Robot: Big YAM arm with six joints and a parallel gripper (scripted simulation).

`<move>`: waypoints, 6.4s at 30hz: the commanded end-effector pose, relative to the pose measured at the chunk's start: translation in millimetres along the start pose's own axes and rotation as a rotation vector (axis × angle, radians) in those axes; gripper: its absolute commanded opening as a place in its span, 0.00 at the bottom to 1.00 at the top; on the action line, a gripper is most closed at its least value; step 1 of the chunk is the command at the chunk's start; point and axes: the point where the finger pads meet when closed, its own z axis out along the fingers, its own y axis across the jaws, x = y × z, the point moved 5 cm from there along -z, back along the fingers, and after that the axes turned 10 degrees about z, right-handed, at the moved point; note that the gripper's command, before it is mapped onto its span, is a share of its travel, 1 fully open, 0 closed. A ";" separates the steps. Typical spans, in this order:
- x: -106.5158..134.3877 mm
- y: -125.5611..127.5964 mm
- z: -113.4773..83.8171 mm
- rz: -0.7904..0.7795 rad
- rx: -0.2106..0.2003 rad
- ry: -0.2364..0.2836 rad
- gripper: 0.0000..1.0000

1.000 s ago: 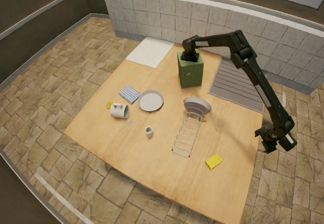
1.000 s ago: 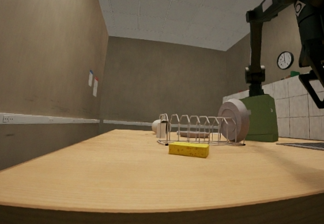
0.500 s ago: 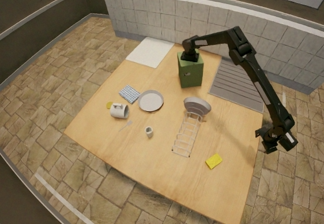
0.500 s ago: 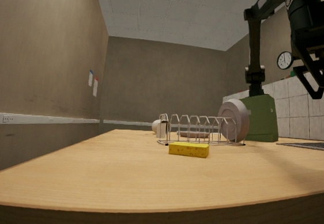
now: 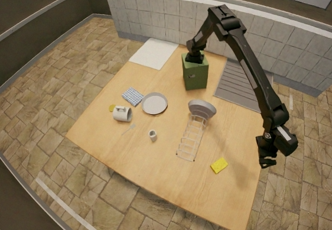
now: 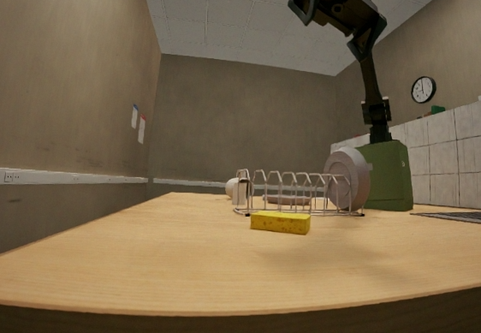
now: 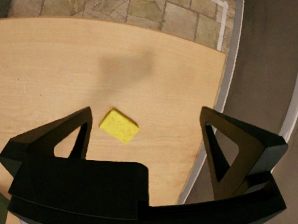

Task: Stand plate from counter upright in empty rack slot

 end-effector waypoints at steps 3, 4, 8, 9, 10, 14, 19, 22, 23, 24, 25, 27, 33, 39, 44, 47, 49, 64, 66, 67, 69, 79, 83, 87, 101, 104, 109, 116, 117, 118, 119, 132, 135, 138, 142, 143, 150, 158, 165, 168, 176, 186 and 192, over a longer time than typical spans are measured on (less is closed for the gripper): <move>40.4 -69.7 -86.3 0.315 0.204 -0.147 1.00; 51.1 -78.9 -101.5 0.360 0.234 -0.170 1.00; 92.0 -113.0 -162.4 0.522 0.340 -0.253 1.00; 101.8 -118.4 -176.9 0.563 0.371 -0.280 1.00; 112.9 -124.6 -191.7 0.608 0.397 -0.302 1.00; 162.7 -140.1 -256.8 0.771 0.519 -0.412 1.00; 231.1 -144.3 -343.6 0.971 0.677 -0.570 1.00; 259.0 -139.7 -378.7 1.046 0.740 -0.641 1.00; 259.0 -139.7 -378.7 1.046 0.740 -0.641 1.00; 296.9 -127.1 -426.3 1.127 0.808 -0.726 1.00; 307.8 -120.5 -442.3 1.163 0.851 -0.776 1.00; 329.1 -106.4 -469.6 1.216 0.906 -0.850 1.00; 380.6 -67.0 -509.2 1.356 1.011 -1.013 1.00; 419.3 -61.4 -450.0 1.611 0.921 -0.962 1.00; 460.2 -45.0 -382.3 1.850 0.864 -0.931 1.00; 490.6 -21.3 -336.6 2.080 0.819 -0.898 1.00; 512.3 -3.5 -304.9 2.192 0.800 -0.880 1.00; 604.9 150.0 -167.1 2.900 0.745 -0.745 1.00; 609.2 169.8 -157.1 2.982 0.742 -0.726 1.00; 612.5 188.7 -148.6 3.060 0.743 -0.706 1.00; 614.5 206.4 -141.2 3.133 0.741 -0.688 1.00; 614.0 297.3 -114.3 3.497 0.784 -0.576 1.00; 610.1 322.4 -109.7 3.598 0.801 -0.539 1.00; 608.1 332.6 -108.2 3.639 0.812 -0.523 1.00; 610.0 322.9 -111.0 3.622 0.809 -0.572 0.26; 610.0 322.9 -111.0 3.620 0.808 -0.570 0.26; 610.0 322.9 -111.0 3.620 0.808 -0.570 0.26; 610.0 322.9 -111.0 3.620 0.808 -0.570 0.26; 610.0 322.9 -111.0 3.620 0.808 -0.570 0.26; 610.0 322.9 -111.0 3.620 0.808 -0.570 0.26; 610.0 322.9 -111.0 3.620 0.808 -0.570 0.26; 609.5 326.3 -107.6 3.629 0.806 -0.540 0.26; 610.2 326.5 -106.5 3.629 0.806 -0.541 0.26; 611.5 326.8 -104.5 3.628 0.808 -0.542 0.26; 612.9 327.0 -102.6 3.627 0.810 -0.544 0.26; 613.6 327.2 -101.5 3.627 0.811 -0.545 0.26; 616.3 332.6 -89.8 3.623 0.809 -0.532 0.26; 620.0 337.6 -74.3 3.622 0.805 -0.528 0.26; 623.7 341.5 -60.8 3.623 0.805 -0.526 0.26; 625.4 343.3 -54.8 3.623 0.806 -0.526 0.26; 627.9 345.9 -45.8 3.624 0.806 -0.526 0.26; 628.9 345.1 -44.2 3.619 0.808 -0.545 0.26; 629.0 344.6 -44.5 3.618 0.808 -0.548 0.26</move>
